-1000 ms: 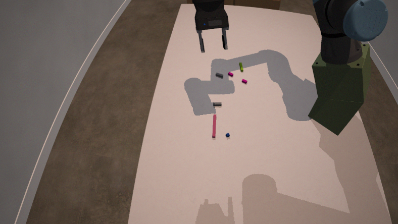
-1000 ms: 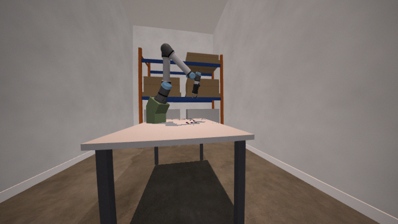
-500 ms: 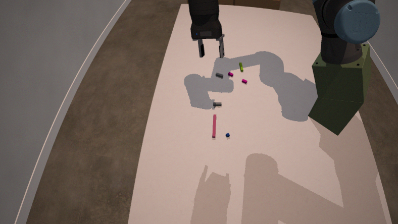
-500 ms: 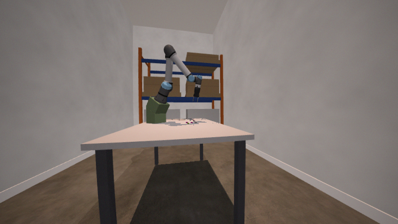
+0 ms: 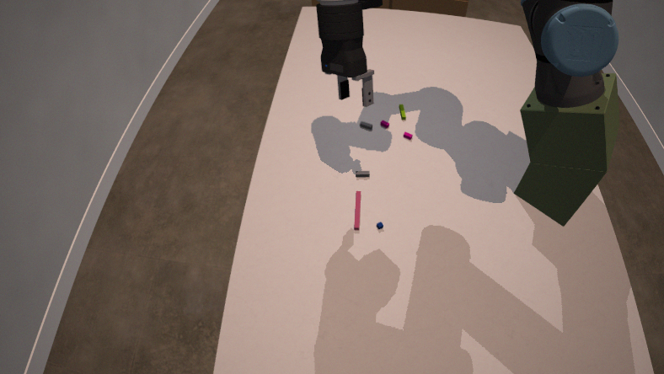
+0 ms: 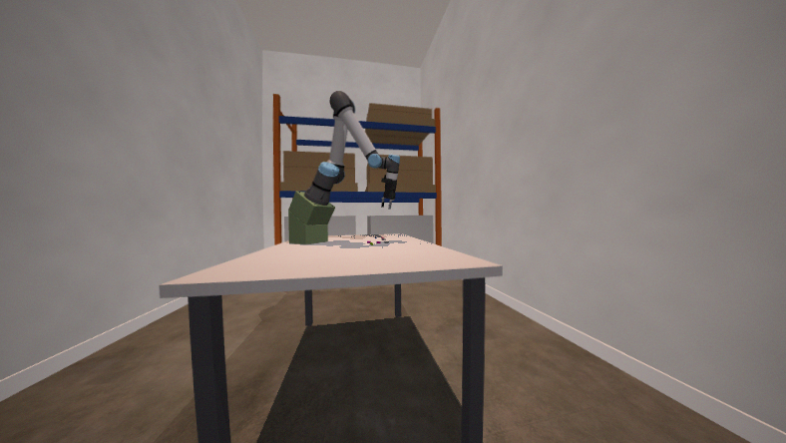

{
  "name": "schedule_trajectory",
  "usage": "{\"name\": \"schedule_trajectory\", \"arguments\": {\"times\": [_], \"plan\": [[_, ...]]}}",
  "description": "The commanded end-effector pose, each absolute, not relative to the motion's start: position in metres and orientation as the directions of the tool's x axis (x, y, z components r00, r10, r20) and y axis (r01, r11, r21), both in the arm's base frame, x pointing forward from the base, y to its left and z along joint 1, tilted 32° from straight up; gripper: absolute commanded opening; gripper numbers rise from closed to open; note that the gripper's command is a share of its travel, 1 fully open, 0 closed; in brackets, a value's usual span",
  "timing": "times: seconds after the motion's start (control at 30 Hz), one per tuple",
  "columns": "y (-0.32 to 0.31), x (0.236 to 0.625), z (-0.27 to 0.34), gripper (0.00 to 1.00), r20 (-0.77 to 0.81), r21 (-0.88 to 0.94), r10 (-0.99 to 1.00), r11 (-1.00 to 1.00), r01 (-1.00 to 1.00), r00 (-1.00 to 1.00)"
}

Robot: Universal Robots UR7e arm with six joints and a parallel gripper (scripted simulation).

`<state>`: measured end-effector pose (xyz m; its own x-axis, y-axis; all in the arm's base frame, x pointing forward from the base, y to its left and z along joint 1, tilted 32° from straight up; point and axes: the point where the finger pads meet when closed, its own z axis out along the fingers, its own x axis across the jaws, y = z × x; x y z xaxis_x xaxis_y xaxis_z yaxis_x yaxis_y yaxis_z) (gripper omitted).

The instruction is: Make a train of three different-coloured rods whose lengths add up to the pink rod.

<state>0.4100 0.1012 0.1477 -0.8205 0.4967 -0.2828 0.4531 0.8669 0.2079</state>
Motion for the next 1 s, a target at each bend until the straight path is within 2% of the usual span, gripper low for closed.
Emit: {"name": "schedule_trajectory", "arguments": {"times": [0.0, 0.4, 0.47, 0.9, 0.97], "plan": [[0.082, 0.415, 0.137, 1.00, -0.262, 0.252, 0.634, 0.773, 0.583, -0.728], [0.046, 0.422, 0.116, 1.00, -0.206, 0.327, 0.840, 0.542, 0.774, -0.501], [0.033, 0.423, 0.110, 1.00, -0.181, 0.350, 0.895, 0.445, 0.824, -0.407], [-0.011, 0.424, 0.087, 1.00, -0.073, 0.417, 0.996, 0.069, 0.906, -0.042], [-0.011, 0.424, 0.087, 1.00, -0.073, 0.417, 0.996, 0.069, 0.906, -0.042]]}}
